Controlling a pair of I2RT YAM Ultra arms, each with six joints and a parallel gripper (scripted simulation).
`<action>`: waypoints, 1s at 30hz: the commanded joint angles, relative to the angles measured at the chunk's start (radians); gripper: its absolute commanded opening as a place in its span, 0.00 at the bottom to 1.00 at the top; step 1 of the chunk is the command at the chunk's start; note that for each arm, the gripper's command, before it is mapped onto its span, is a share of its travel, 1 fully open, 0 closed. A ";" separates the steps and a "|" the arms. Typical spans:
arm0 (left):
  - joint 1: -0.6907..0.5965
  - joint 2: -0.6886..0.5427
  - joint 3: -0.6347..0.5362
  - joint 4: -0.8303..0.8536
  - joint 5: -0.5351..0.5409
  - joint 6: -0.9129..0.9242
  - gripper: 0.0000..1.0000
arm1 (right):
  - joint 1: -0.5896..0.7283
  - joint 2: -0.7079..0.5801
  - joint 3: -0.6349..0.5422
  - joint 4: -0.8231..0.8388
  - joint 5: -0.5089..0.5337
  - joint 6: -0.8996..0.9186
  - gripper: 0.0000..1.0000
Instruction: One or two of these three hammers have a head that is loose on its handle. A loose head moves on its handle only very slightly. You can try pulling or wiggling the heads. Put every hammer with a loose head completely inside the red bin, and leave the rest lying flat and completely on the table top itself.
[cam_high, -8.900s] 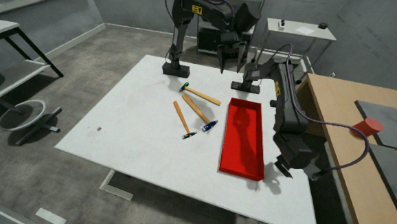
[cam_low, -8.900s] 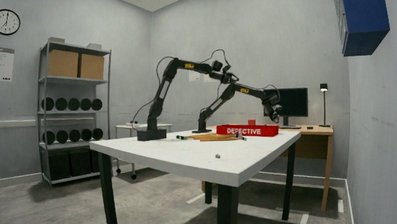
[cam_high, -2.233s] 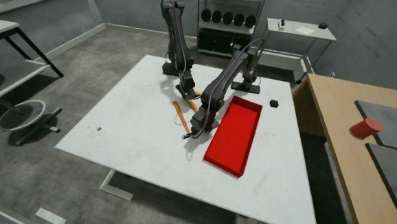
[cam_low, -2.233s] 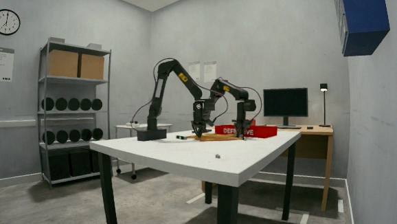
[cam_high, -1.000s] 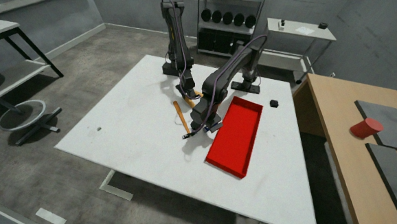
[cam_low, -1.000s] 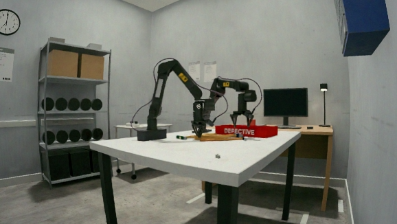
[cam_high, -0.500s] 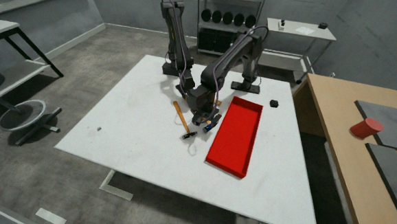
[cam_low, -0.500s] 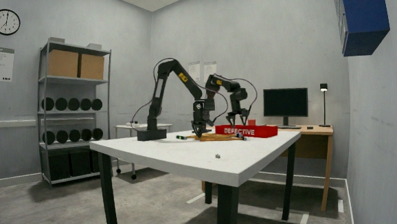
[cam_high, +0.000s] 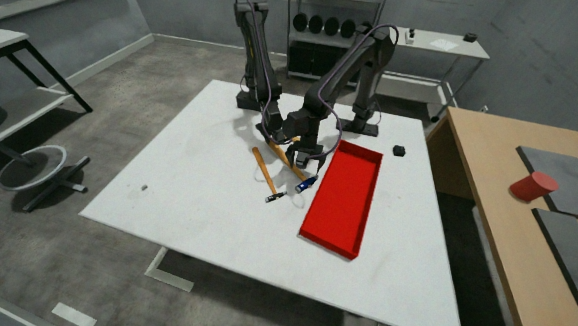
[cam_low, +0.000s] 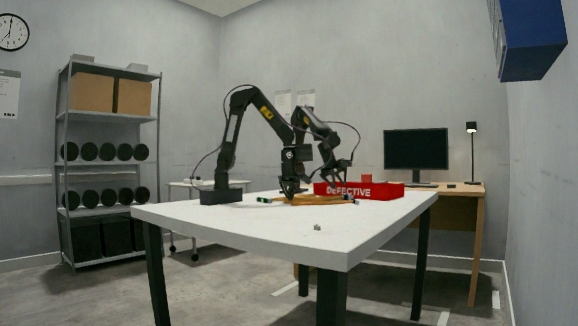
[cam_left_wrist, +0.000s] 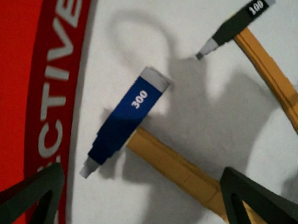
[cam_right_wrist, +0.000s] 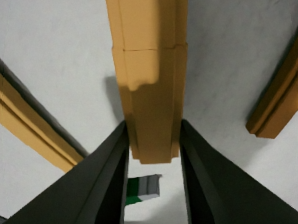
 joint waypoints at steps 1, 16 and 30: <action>-0.021 -0.071 -0.088 0.109 -0.057 -0.107 1.00 | -0.005 0.002 0.002 -0.012 -0.004 -0.001 0.25; -0.045 -0.123 -0.214 0.146 -0.076 -0.155 1.00 | -0.005 0.002 0.002 -0.012 -0.004 -0.001 0.25; -0.042 -0.114 -0.206 0.147 -0.077 -0.155 1.00 | -0.005 0.002 0.002 -0.012 -0.004 -0.001 0.45</action>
